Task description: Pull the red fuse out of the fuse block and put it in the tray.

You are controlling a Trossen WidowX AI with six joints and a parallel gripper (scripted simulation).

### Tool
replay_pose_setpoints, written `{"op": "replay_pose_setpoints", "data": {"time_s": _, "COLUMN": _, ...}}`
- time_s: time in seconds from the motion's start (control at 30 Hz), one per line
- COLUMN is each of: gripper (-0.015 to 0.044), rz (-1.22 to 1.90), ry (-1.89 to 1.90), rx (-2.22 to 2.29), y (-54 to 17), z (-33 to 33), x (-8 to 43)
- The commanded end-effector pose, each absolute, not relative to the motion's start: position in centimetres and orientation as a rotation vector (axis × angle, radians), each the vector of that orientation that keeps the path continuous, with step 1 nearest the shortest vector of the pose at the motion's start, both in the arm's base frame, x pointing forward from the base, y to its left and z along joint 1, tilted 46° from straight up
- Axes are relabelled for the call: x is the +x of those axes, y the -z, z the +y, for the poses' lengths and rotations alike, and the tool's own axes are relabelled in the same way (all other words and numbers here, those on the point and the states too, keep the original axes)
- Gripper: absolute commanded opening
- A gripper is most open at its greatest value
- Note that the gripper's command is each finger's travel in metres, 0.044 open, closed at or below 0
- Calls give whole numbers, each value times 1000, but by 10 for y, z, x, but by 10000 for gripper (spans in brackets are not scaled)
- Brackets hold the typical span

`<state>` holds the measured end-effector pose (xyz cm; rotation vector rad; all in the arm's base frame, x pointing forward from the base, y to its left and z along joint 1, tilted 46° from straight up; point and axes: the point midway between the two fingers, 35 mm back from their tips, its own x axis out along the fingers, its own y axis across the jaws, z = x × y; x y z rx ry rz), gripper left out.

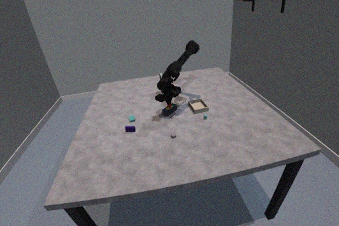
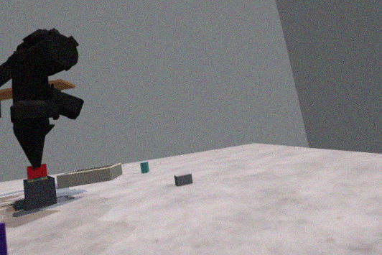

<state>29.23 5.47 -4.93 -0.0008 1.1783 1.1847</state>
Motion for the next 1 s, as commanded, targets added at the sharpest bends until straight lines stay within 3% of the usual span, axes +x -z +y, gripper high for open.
{"op": "replay_pose_setpoints", "data": {"time_s": 0.0, "gripper": 0, "rz": 1177, "ry": -1186, "rx": -10, "y": 47, "z": 52, "x": 293}}
{"op": "replay_pose_setpoints", "data": {"time_s": 0.97, "gripper": 0, "rz": 1178, "ry": -1186, "rx": -8, "y": 32, "z": 37, "x": 295}}
